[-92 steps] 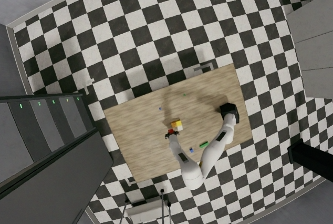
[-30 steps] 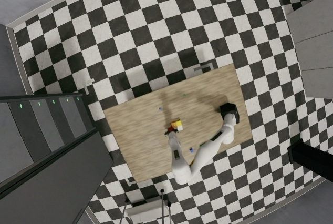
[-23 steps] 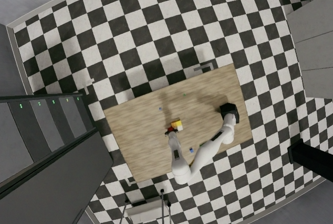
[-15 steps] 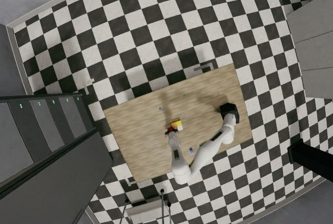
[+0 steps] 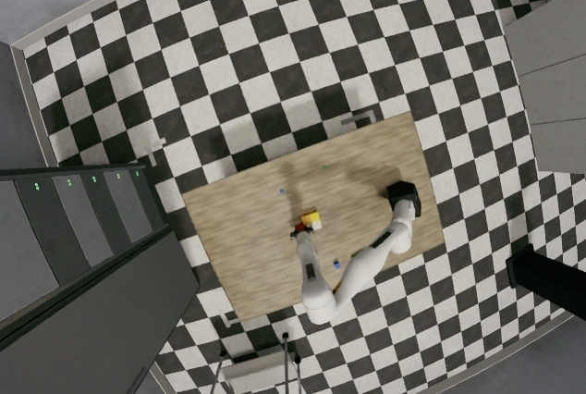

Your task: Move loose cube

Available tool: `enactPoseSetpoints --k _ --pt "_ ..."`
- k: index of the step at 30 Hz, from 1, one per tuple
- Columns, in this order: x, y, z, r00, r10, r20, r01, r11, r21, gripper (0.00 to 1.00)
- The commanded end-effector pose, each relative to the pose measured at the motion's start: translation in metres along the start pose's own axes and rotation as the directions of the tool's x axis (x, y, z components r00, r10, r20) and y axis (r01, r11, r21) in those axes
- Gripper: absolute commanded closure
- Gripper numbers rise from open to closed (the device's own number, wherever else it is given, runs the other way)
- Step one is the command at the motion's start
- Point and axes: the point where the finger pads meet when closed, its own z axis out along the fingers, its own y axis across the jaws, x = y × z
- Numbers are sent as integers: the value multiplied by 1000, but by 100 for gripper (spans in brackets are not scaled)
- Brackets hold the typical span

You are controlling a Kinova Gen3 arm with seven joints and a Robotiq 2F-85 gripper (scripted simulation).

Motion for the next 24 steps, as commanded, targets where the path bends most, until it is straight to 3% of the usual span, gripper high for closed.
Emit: enactPoseSetpoints --k 1,13,14,24 --pt "0 1 -1 1000 0 0 0 1000 -1 90" --pt "0 1 -1 1000 0 0 0 1000 -1 90" --pt "0 1 -1 1000 0 0 0 1000 -1 20" --pt "0 1 -1 1000 0 0 0 1000 -1 20"
